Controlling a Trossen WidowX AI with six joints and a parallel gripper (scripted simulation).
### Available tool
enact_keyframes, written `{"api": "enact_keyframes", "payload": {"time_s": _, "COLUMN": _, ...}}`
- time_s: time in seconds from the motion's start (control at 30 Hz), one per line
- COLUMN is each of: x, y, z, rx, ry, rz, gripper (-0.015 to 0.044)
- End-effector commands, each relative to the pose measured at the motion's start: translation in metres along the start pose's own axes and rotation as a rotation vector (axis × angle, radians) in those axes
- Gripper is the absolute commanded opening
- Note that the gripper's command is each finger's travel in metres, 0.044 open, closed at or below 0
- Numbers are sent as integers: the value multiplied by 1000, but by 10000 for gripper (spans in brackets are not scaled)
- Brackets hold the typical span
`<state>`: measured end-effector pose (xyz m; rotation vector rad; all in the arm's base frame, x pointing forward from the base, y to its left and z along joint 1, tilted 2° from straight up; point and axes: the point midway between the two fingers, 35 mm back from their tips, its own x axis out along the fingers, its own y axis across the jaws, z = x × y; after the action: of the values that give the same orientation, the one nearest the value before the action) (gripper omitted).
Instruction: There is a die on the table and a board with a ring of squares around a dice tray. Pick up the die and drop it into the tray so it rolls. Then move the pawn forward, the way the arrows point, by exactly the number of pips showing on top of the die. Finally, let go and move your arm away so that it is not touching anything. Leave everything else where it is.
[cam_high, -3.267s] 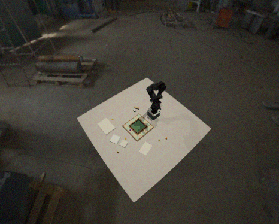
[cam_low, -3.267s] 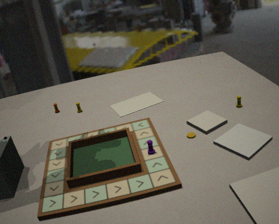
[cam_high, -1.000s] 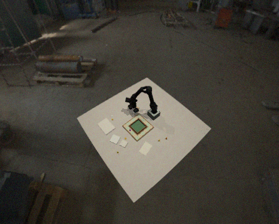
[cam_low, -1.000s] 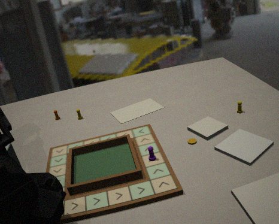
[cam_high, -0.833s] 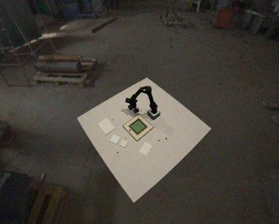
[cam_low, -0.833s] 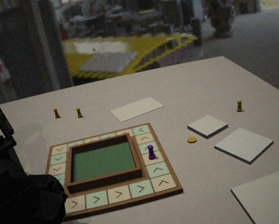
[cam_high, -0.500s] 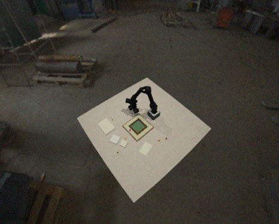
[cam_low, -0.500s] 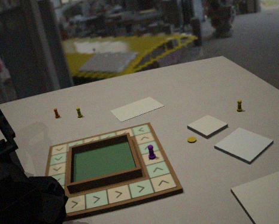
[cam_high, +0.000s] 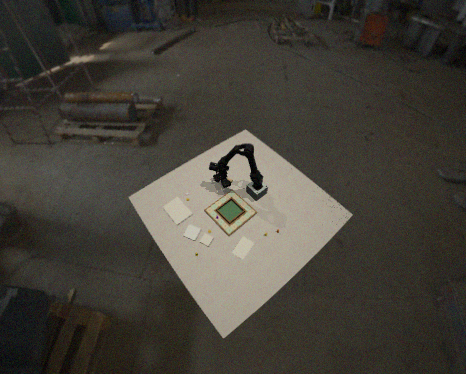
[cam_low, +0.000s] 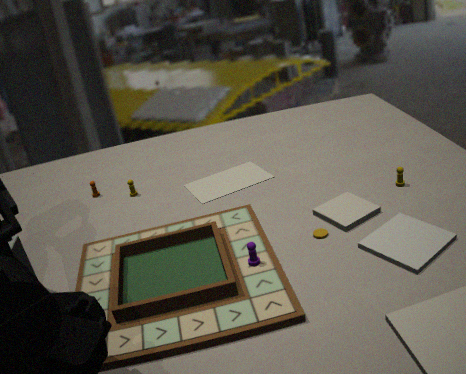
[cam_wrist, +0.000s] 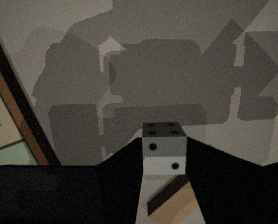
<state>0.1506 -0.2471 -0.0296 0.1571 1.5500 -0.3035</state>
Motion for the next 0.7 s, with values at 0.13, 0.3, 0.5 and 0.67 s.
{"api": "enact_keyframes", "payload": {"time_s": 0.13, "x": -39, "y": -3, "z": 2, "rx": -5, "ry": 9, "rz": 11, "gripper": 0}}
{"api": "enact_keyframes", "payload": {"time_s": 0.3, "x": -75, "y": 0, "z": -1, "rx": -2, "ry": 20, "rz": 30, "gripper": 0}}
{"api": "enact_keyframes", "payload": {"time_s": 0.5, "x": -109, "y": 5, "z": -7, "rx": 0, "ry": 30, "rz": 48, "gripper": 0}}
{"api": "enact_keyframes", "payload": {"time_s": 0.67, "x": -108, "y": 10, "z": -4, "rx": -15, "ry": 35, "rz": 47, "gripper": 0}}
